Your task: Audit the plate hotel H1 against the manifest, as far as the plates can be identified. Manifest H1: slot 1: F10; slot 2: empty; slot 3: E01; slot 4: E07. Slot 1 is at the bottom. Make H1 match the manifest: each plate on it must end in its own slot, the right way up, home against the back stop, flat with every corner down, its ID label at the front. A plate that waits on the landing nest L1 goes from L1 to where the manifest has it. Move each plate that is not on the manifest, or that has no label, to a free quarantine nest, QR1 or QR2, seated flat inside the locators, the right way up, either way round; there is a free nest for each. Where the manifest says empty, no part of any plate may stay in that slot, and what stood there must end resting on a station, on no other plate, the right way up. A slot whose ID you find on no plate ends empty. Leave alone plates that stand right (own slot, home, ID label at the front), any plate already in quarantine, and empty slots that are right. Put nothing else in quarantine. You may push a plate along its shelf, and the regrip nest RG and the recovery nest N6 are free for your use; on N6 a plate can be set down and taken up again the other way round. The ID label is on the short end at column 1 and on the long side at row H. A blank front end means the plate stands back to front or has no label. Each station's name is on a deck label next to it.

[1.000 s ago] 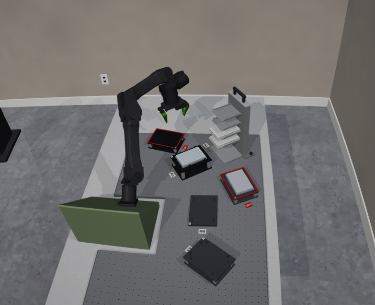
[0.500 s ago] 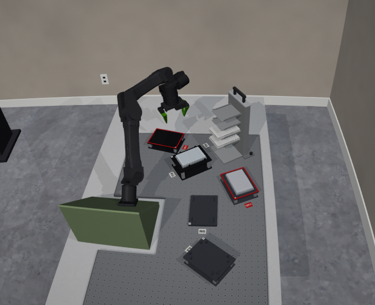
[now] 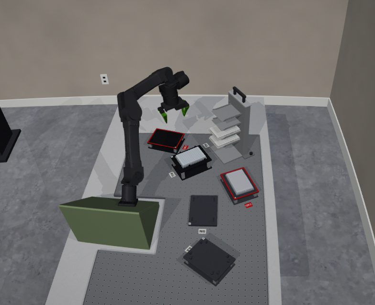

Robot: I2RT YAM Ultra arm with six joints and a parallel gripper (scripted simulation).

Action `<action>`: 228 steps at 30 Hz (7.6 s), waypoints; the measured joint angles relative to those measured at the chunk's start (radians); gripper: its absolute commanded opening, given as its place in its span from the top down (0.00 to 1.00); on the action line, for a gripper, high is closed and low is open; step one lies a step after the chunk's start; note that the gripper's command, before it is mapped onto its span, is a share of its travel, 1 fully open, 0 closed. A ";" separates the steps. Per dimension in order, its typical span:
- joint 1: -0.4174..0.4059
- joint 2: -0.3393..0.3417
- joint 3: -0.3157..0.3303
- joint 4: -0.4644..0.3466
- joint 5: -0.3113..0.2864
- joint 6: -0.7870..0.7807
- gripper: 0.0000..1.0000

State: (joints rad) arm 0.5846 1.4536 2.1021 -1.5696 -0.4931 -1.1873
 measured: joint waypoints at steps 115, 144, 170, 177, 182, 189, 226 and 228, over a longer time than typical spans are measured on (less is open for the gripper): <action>-0.174 -0.036 -0.115 0.018 -0.092 -0.026 0.00; -0.513 -0.044 -0.639 0.171 -0.248 0.933 0.00; -0.513 -0.053 -0.644 0.216 -0.248 0.989 0.00; -0.506 -0.055 -0.652 0.225 -0.246 0.995 0.00; -0.486 -0.057 -0.677 0.251 -0.242 1.012 0.00; -0.468 -0.060 -0.703 0.291 -0.235 1.040 0.00; -0.351 -0.066 -0.837 0.518 -0.196 1.182 0.00; -0.344 -0.066 -0.844 0.529 -0.194 1.189 0.00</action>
State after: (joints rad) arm 0.2405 1.3880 1.2579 -1.0405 -0.6868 0.0021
